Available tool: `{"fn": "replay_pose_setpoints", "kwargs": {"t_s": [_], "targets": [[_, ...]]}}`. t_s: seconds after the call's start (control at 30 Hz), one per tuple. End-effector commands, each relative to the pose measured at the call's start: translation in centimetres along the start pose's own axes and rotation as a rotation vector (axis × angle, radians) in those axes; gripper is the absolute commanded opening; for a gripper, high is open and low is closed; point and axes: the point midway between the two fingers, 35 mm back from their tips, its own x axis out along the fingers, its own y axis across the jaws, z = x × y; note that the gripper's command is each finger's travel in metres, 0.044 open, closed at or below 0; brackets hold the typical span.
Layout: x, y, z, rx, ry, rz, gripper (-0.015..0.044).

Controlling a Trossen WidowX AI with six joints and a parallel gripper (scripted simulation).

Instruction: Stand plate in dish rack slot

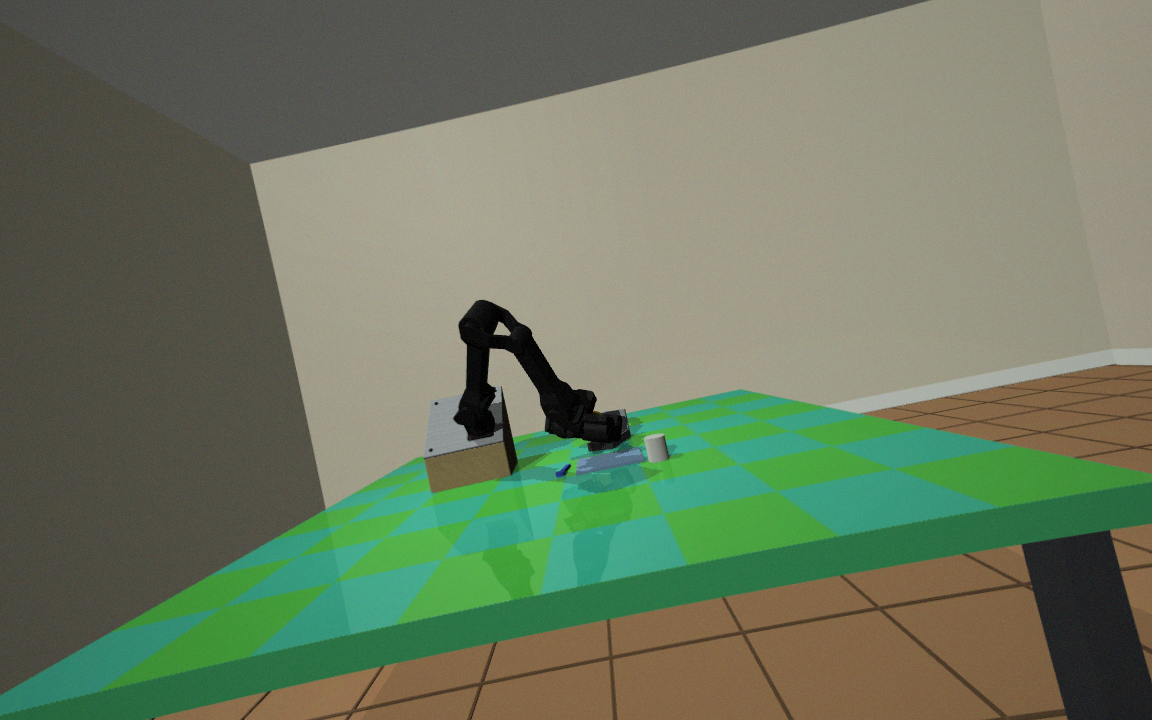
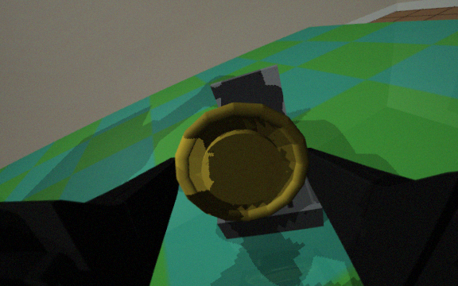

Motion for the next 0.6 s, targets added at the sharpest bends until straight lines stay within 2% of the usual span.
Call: {"fn": "replay_pose_setpoints", "kwargs": {"t_s": [0.0,0.2,0.57], "targets": [[-0.38,-0.04,-0.15,-0.093,-0.055,-0.039,0.0],[-1.14,-0.3,-0.33,-0.228,-0.115,-0.111,0.0],[-0.92,-0.32,-0.29,-0.232,-0.115,-0.113,0.0]]}}
